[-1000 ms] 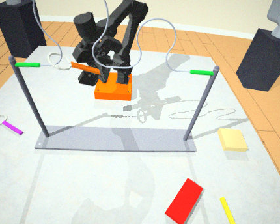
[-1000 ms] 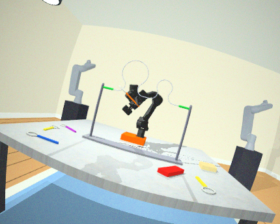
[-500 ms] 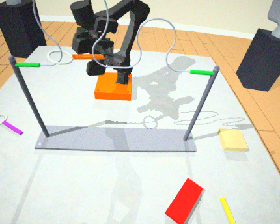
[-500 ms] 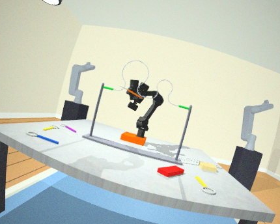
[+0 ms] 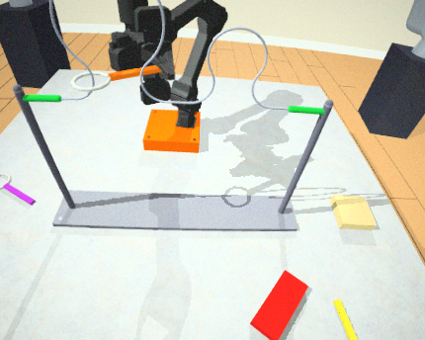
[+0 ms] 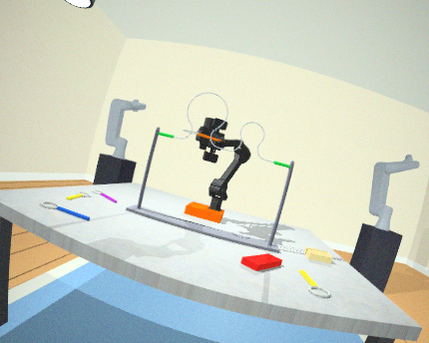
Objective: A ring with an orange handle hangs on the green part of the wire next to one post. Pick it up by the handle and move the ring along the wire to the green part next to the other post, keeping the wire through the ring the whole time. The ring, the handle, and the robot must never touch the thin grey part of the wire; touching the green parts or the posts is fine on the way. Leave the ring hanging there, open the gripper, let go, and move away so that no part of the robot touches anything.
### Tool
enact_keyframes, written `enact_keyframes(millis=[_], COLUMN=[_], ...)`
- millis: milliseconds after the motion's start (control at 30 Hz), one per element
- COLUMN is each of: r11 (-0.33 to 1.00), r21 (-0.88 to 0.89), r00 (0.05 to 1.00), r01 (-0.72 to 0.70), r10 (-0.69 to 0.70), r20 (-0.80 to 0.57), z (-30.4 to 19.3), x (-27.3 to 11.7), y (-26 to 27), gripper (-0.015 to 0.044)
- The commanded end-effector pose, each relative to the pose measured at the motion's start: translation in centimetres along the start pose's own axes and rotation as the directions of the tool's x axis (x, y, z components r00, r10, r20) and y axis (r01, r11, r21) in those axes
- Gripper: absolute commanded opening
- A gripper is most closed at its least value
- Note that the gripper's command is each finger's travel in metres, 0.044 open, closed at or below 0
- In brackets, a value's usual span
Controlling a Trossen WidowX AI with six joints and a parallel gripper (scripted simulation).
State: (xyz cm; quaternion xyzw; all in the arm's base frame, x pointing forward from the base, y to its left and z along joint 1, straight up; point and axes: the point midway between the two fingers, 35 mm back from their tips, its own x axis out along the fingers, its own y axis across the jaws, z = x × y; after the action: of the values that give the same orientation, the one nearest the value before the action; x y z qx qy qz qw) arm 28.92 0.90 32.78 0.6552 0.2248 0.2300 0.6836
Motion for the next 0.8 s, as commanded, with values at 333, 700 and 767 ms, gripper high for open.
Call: enact_keyframes(millis=[333, 700, 767], r11=[0.953, 0.860, 0.844], r21=[0.263, 0.445, 0.468], r00=[0.988, 0.966, 0.962], r01=[-0.151, -0.249, -0.261], r10=[0.153, 0.253, 0.266], r20=[0.013, 0.051, 0.057], z=[0.4, 1.7, 2.0], x=[-0.4, -1.2, -1.4], y=[5.0, 8.4, 8.8], gripper=[-0.0150, -0.0150, -0.0150])
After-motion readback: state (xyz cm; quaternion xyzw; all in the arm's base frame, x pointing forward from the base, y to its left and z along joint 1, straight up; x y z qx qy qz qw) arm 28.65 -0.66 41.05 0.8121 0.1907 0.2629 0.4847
